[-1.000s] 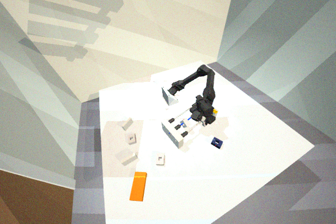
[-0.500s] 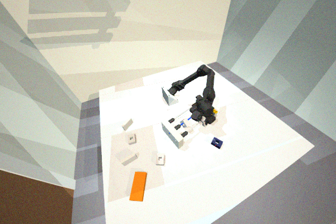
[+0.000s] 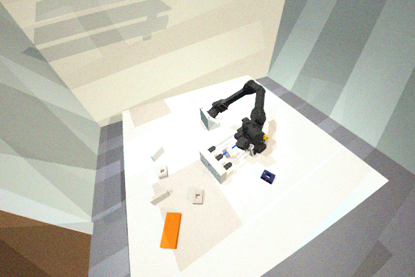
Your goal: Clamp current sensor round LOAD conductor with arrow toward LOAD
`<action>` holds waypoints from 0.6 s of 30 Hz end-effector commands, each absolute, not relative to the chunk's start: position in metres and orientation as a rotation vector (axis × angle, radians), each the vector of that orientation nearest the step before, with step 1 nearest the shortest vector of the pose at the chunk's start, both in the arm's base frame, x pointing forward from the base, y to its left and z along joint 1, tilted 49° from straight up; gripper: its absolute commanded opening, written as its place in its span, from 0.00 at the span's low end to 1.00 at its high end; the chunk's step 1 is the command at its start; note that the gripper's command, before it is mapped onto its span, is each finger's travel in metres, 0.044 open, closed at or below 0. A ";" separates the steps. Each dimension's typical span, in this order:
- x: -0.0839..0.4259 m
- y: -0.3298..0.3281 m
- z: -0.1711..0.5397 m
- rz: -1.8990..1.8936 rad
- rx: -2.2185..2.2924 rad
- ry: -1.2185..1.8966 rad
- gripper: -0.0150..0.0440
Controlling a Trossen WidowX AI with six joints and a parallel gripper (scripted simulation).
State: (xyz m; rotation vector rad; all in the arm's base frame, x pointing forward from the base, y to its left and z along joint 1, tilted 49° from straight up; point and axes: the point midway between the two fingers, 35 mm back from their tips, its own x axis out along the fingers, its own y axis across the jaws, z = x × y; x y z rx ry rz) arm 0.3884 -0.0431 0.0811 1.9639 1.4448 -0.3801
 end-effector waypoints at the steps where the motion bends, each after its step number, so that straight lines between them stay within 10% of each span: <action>1: 0.389 -0.043 0.081 -0.377 1.965 1.443 0.25; 18: 0.389 -0.043 0.081 -0.374 1.974 1.427 0.25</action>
